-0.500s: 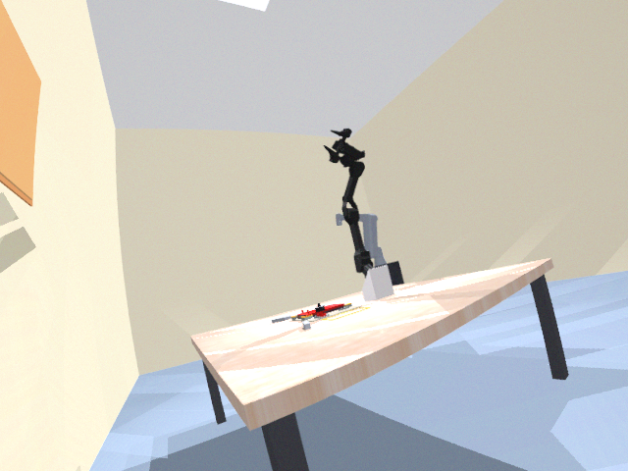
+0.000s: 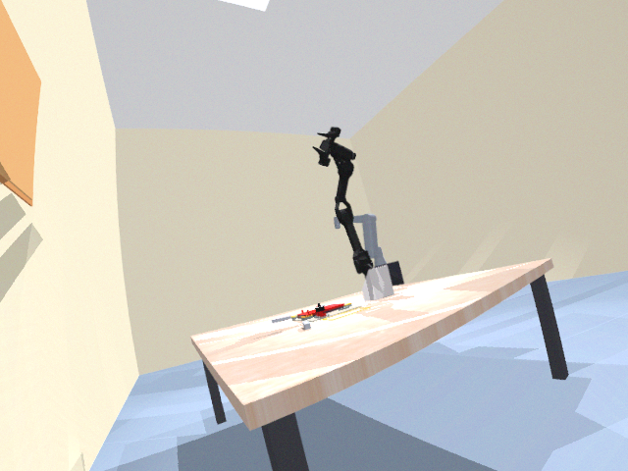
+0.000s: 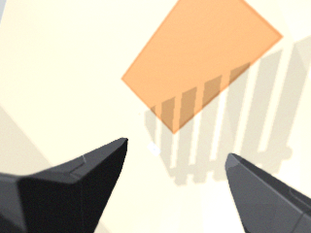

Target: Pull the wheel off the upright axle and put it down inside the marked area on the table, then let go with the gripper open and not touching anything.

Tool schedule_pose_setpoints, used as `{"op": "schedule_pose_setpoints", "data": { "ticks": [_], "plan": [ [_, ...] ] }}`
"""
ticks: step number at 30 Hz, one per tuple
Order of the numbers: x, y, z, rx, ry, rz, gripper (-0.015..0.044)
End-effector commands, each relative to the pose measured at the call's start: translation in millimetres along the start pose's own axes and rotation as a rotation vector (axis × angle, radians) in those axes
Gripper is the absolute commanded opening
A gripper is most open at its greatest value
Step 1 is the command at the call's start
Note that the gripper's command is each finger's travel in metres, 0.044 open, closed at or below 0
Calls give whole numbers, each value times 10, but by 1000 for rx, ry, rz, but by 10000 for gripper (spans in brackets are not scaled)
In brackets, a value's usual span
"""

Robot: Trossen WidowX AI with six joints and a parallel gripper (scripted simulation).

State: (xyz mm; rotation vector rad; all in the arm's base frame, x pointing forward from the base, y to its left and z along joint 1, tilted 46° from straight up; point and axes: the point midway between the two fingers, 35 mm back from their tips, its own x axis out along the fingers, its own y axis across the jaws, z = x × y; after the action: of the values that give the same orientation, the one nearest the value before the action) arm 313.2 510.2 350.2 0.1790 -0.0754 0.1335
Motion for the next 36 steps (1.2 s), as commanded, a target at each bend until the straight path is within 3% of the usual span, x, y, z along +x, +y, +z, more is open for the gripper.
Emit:
{"op": "schedule_pose_setpoints", "data": {
  "ticks": [1,10,19,27,36],
  "plan": [
    [431,-375,-411,20,81,-66,300],
    [1058,-1403,-1181,95,252,-270,300],
    [1279,-2681,-1838,212,406,-569,300],
    [1074,-3881,-2272,338,494,-918,300],
    [423,-5079,-2526,474,501,-1387,300]
  ]
}}
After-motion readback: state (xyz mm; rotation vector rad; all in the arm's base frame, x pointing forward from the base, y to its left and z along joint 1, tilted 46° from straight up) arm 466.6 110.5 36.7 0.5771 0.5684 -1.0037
